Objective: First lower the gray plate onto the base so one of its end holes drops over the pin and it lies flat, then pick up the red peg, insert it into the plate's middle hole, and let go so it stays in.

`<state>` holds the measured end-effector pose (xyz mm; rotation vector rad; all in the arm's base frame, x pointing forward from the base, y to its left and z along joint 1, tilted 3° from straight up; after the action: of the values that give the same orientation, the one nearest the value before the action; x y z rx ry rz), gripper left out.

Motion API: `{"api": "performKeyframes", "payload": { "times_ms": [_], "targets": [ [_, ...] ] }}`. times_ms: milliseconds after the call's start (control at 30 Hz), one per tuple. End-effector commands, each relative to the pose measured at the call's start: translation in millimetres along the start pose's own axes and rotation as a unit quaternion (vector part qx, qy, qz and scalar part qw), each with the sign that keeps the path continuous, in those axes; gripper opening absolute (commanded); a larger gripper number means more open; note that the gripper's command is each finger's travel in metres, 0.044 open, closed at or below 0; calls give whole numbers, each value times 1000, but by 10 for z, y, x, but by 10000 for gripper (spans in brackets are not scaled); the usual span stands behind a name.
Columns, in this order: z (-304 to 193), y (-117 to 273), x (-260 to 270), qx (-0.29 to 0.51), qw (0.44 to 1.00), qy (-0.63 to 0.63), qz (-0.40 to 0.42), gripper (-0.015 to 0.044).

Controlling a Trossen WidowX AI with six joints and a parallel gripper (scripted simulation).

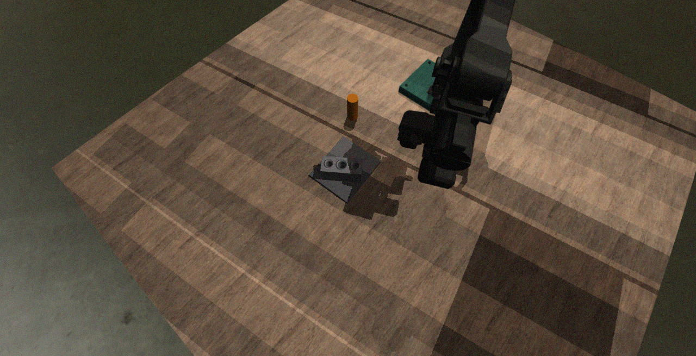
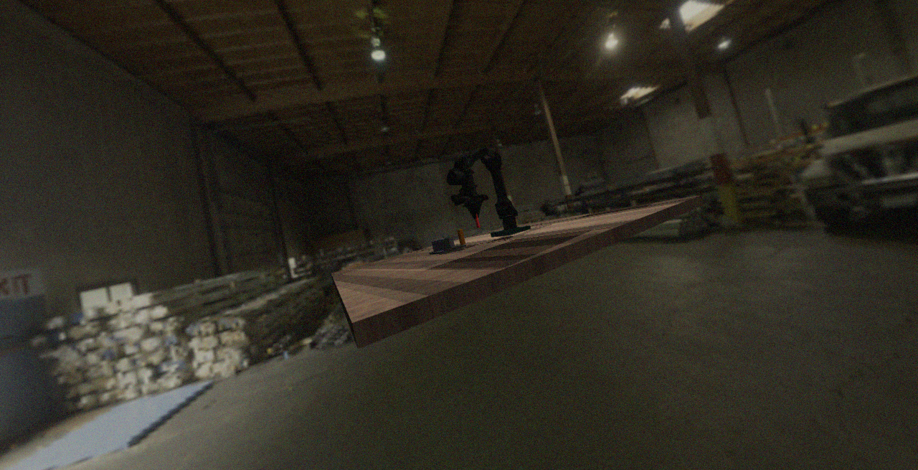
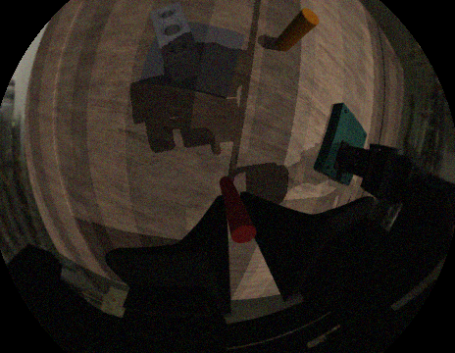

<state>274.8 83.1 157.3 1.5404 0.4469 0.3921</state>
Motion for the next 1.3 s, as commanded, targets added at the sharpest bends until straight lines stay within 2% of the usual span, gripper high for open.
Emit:
{"api": "performKeyframes", "payload": {
  "times_ms": [0, 1267],
  "targets": [
    [90, 18, 41, -1, 1000, 1, 0, 0],
    [1226, 60, 176, -7, 1000, 2, 5, 0]
  ]
}}
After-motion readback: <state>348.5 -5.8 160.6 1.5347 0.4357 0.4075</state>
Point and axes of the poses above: the point midway between the two fingers, 35 mm back from their tips, its own y axis back along the fingers, its own x axis across the jaws, z = x × y, the point moved 4 cm from there along y, back along the fingers, and after that the axes turned 11 degrees about y, right-handed, at the moved point
